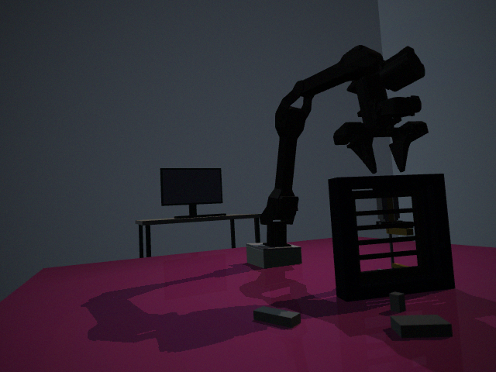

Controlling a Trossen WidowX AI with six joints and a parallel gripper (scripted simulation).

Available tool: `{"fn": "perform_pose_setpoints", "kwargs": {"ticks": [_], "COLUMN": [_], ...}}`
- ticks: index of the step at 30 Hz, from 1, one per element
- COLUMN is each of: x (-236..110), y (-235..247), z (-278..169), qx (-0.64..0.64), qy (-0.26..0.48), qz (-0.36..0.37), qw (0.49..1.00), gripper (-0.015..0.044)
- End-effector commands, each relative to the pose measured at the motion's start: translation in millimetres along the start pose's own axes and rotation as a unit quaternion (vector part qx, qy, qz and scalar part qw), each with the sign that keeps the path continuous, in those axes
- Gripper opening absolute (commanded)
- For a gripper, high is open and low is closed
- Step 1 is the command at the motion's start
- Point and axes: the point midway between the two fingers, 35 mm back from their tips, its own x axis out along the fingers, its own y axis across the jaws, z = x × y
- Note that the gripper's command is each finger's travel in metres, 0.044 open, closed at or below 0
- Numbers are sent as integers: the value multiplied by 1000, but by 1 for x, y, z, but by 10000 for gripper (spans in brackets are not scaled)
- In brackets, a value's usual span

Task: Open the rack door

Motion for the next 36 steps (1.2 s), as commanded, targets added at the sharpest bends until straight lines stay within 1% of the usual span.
{"fn": "perform_pose_setpoints", "kwargs": {"ticks": [1,6,10,36], "x": [0,-1,1,43], "y": [4,6,6,5], "z": [-6,-14,-14,-18], "qx": [4,7,7,6], "qy": [35,70,70,78], "qz": [-9,-22,-22,-14], "qw": [999,997,997,997], "gripper": [300,300,300,300]}}
